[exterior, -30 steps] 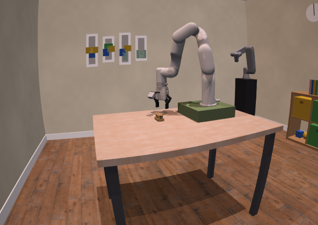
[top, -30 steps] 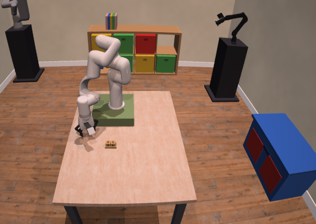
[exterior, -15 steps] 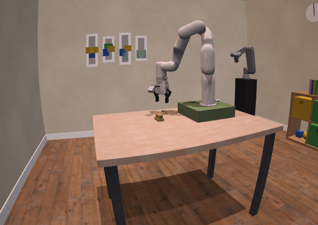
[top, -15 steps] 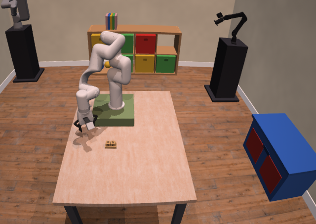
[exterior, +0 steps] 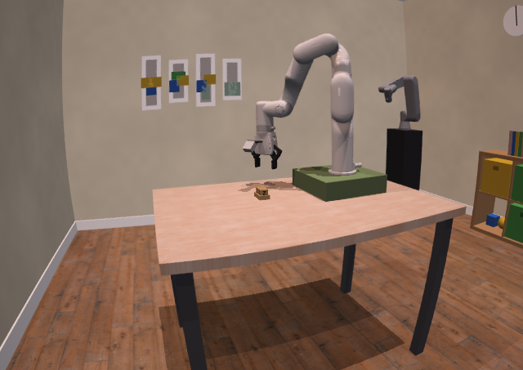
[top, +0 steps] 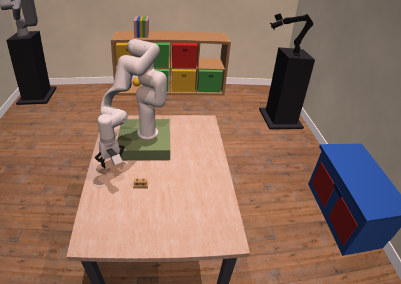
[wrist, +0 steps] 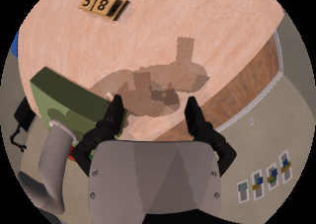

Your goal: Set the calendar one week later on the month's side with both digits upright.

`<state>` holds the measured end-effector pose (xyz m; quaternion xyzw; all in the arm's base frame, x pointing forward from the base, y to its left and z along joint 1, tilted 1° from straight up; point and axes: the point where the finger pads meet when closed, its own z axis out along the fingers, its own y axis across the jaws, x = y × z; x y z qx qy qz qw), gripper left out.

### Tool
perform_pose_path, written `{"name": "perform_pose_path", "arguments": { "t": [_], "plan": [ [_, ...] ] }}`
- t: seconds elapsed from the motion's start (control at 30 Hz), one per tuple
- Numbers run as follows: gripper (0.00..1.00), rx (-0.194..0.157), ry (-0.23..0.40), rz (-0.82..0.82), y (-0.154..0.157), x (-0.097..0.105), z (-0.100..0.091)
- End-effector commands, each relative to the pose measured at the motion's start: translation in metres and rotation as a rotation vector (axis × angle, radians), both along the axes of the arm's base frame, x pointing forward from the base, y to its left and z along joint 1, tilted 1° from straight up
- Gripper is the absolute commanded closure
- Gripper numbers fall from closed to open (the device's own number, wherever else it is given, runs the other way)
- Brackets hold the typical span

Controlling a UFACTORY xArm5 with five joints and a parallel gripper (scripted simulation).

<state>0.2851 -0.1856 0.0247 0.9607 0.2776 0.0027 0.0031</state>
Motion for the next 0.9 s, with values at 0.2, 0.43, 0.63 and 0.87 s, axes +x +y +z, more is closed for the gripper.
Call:
{"name": "perform_pose_path", "arguments": {
  "t": [0.2, 0.43, 0.63, 0.87],
  "plan": [
    [0.00, -0.004, -0.003, 0.390, 0.049, 0.038, 0.009],
    [0.00, -0.005, -0.003, 0.605, 0.079, 0.054, 0.013],
    [0.00, -0.007, -0.003, 0.875, 0.119, 0.070, 0.019],
    [0.53, -0.008, -0.003, 0.988, 0.137, 0.075, 0.021]
  ]
}}
